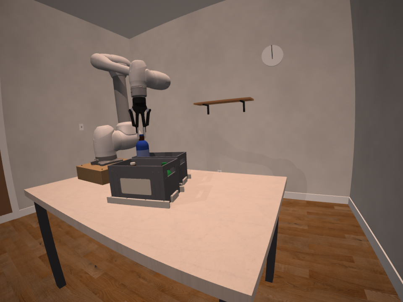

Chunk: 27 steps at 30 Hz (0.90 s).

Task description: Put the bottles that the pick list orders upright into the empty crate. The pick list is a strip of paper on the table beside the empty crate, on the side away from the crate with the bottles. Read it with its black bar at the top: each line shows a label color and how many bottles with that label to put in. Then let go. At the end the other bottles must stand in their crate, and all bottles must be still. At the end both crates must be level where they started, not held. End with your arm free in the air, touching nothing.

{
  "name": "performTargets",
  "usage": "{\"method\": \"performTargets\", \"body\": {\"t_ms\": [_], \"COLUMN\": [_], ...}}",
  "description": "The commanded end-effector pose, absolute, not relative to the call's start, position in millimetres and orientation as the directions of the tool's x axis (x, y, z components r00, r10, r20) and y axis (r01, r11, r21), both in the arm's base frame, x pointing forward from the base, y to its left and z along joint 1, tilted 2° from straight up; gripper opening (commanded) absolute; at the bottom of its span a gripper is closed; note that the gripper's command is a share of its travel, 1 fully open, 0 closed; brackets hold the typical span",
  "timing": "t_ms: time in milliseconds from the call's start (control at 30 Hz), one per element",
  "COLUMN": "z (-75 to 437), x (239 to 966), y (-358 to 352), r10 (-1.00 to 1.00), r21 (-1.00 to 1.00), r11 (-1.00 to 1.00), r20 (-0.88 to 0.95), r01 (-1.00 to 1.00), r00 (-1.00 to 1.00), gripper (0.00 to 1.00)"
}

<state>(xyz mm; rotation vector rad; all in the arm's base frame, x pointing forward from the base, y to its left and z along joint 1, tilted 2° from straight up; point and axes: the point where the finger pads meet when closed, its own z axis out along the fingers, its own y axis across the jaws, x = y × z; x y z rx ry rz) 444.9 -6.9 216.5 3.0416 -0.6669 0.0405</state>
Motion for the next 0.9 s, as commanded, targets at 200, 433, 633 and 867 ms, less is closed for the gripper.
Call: {"method": "performTargets", "body": {"t_ms": [200,433,633,867], "z": [208.5,201.5,197.5,190.5], "x": [445.0,445.2,445.2,445.4], "y": [-7.1,-7.4,-7.5,-7.7], "r10": [-0.418,-0.418,-0.418,-0.418], "r21": [0.021,0.021,0.021,0.021], "r11": [-0.908,-0.908,-0.908,-0.908], "r20": [0.031,0.031,0.031,0.031], "r01": [-0.419,-0.419,-0.419,-0.419], "r00": [0.908,0.908,0.908,0.908], "gripper": [0.00,0.00,0.00,0.00]}}
